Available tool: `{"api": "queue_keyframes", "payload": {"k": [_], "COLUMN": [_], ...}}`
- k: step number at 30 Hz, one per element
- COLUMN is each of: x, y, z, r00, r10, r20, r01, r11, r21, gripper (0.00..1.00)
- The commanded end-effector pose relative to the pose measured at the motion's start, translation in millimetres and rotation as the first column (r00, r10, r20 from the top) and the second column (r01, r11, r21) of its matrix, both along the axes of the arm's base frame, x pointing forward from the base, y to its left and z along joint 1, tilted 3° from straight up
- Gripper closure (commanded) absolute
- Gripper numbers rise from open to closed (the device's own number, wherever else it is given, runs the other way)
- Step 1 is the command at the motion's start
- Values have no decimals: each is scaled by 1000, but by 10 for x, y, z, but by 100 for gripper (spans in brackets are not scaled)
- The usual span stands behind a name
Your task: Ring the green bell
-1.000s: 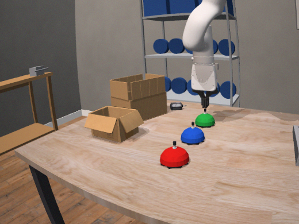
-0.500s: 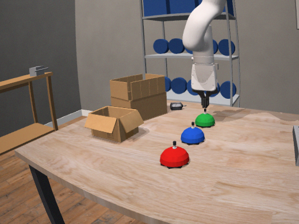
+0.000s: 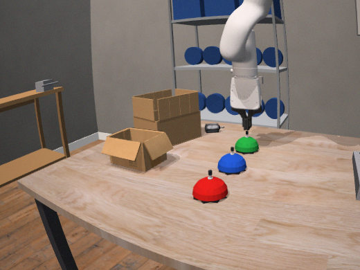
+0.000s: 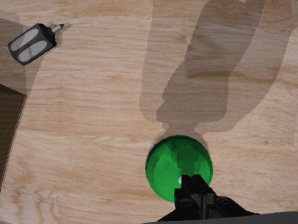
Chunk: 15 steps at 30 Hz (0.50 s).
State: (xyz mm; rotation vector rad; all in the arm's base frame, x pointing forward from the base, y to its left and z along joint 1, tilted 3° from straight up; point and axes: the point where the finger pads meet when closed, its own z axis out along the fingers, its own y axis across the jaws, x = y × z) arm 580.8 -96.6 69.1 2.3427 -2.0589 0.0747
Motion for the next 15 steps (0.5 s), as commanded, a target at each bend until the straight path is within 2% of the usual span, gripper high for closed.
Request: {"api": "queue_keyframes", "payload": {"k": [1, 15], "x": [9, 11], "y": [-1, -4], "z": [9, -47], "r00": [1000, 1000], "r10": [0, 0], "r20": [2, 2], "r01": [0, 0], "r11": [1000, 1000], "r21": [0, 0], "gripper": [100, 100]}}
